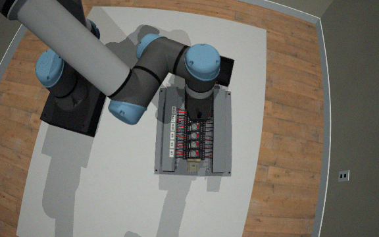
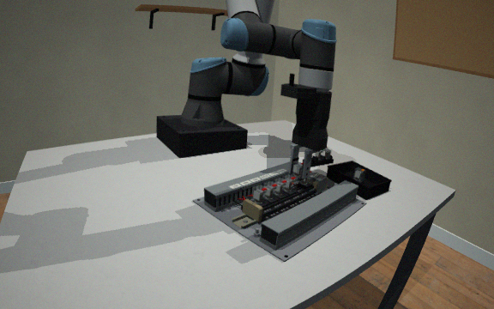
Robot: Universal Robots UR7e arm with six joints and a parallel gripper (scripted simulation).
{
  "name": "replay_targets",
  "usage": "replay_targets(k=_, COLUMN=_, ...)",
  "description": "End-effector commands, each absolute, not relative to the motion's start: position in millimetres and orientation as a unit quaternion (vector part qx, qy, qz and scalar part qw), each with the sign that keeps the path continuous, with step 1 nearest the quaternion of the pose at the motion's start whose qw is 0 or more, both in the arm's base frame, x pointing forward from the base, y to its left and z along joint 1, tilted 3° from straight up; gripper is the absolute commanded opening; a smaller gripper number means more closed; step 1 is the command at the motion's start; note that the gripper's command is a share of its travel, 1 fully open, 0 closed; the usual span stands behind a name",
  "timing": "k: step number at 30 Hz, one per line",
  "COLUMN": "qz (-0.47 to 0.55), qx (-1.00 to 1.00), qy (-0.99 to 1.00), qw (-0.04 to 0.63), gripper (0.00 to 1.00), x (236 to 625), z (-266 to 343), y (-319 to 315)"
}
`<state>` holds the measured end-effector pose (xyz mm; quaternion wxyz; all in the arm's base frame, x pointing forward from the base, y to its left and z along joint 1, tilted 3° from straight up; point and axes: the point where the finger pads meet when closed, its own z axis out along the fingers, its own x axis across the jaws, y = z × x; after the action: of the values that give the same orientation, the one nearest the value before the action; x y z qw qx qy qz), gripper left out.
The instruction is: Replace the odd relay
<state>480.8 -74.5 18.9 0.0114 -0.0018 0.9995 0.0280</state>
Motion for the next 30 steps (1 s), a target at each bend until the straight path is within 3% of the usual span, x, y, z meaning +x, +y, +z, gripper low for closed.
replay_targets(k=1, qz=0.028, qx=-0.002, qy=1.0, qw=0.012, gripper=0.0, x=481, z=16, y=-74)
replay_targets(k=30, qz=0.028, qx=-0.002, qy=1.0, qw=0.012, gripper=0.0, x=482, z=1, y=-73)
